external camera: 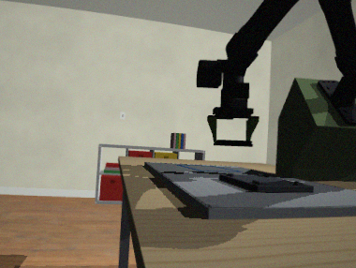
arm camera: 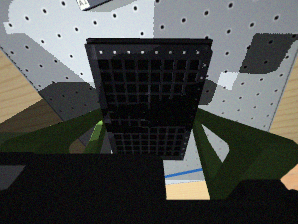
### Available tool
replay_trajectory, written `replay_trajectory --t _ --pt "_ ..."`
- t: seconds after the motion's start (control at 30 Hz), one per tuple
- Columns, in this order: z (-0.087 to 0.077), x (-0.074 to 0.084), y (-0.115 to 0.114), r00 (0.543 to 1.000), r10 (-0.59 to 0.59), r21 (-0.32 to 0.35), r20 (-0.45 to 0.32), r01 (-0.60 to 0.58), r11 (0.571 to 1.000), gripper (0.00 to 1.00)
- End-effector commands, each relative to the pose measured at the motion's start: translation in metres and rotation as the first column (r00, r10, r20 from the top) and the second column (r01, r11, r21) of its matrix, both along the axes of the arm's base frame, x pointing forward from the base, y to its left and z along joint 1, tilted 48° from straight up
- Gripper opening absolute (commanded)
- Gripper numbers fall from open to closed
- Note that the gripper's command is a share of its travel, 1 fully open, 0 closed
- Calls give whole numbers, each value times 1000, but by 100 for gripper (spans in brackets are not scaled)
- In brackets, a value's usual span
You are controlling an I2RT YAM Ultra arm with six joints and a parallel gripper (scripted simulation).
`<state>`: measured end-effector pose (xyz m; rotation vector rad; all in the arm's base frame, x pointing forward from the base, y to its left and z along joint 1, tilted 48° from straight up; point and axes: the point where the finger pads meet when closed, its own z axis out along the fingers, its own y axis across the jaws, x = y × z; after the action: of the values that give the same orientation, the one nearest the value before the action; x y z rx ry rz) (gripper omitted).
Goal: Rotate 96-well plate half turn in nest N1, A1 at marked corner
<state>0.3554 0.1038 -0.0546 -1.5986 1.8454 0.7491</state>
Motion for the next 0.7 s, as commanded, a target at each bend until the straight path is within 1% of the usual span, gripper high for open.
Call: replay_trajectory --t 0.0,0.23,0.3,0.67 --pt "-1 7 -17 999 -18 5 31 18 1000 0" --pt "-18 10 -33 999 -18 4 31 18 1000 0" --pt "-18 10 -33 999 -18 4 31 18 1000 0" --pt "-46 15 -57 999 -19 4 31 18 1000 0"
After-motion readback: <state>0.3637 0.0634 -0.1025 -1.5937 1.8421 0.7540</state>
